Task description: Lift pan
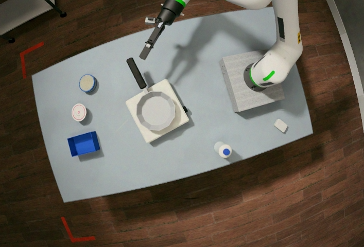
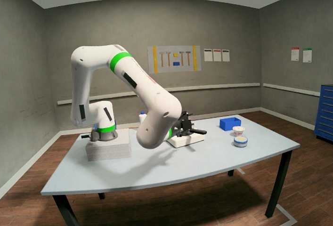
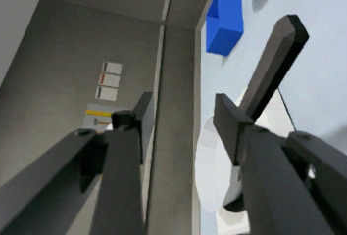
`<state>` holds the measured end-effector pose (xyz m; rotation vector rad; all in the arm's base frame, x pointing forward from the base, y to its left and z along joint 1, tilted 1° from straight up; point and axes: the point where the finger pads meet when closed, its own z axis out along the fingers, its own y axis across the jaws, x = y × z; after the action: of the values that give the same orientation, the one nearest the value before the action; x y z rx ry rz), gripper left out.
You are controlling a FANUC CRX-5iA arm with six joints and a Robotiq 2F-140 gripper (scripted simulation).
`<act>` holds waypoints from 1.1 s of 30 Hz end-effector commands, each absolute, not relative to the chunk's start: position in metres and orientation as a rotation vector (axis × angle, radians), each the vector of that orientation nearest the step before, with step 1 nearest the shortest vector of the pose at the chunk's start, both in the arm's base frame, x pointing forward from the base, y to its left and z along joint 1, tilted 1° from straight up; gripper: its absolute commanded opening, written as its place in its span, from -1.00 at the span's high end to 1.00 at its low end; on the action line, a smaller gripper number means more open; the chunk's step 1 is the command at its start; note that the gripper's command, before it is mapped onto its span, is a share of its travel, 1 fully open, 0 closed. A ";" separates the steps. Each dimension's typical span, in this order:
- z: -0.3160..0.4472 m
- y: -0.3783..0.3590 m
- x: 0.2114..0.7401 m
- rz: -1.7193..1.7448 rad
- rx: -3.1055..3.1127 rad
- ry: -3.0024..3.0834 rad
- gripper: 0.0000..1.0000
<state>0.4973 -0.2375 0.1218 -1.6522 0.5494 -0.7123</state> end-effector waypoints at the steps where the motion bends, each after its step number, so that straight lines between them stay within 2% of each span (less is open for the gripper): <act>1: 0.120 -0.238 0.498 -0.713 -1.653 0.548 0.19; 33: 0.039 -0.237 0.497 -0.713 -1.653 0.548 0.19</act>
<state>0.4967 -0.2367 0.0425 -1.6524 0.5494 -0.7121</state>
